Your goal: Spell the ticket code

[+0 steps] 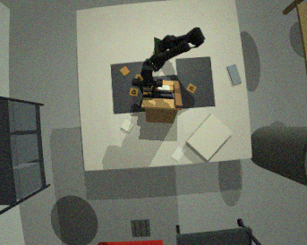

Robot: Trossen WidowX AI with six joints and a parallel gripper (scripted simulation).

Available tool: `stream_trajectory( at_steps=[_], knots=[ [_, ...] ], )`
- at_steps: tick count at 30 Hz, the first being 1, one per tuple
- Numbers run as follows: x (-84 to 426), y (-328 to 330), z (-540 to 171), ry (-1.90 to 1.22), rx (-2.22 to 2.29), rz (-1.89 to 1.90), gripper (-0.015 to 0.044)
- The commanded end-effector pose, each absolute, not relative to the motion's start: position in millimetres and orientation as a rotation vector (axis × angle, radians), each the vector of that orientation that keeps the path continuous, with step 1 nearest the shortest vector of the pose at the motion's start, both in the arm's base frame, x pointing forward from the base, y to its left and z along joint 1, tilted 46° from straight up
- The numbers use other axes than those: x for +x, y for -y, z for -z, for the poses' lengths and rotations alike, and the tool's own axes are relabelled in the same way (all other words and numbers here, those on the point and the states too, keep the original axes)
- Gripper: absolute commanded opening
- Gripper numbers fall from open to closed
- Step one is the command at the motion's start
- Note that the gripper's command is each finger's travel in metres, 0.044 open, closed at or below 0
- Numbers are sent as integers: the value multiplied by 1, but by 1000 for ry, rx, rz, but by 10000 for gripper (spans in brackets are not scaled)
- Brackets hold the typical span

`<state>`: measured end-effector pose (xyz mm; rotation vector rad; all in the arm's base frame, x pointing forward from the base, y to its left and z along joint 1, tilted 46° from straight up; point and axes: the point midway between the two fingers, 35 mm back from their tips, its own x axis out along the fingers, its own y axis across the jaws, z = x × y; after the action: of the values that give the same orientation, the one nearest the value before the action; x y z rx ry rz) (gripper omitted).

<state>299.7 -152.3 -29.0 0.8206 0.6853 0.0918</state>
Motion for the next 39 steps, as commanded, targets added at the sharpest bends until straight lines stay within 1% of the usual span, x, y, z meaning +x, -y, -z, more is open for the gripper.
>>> stream_trajectory(
  at_steps=[1,39],
  knots=[
    [299,149,28,-689,823,-87,0],
    [301,131,14,-689,824,-88,0]
  ],
)
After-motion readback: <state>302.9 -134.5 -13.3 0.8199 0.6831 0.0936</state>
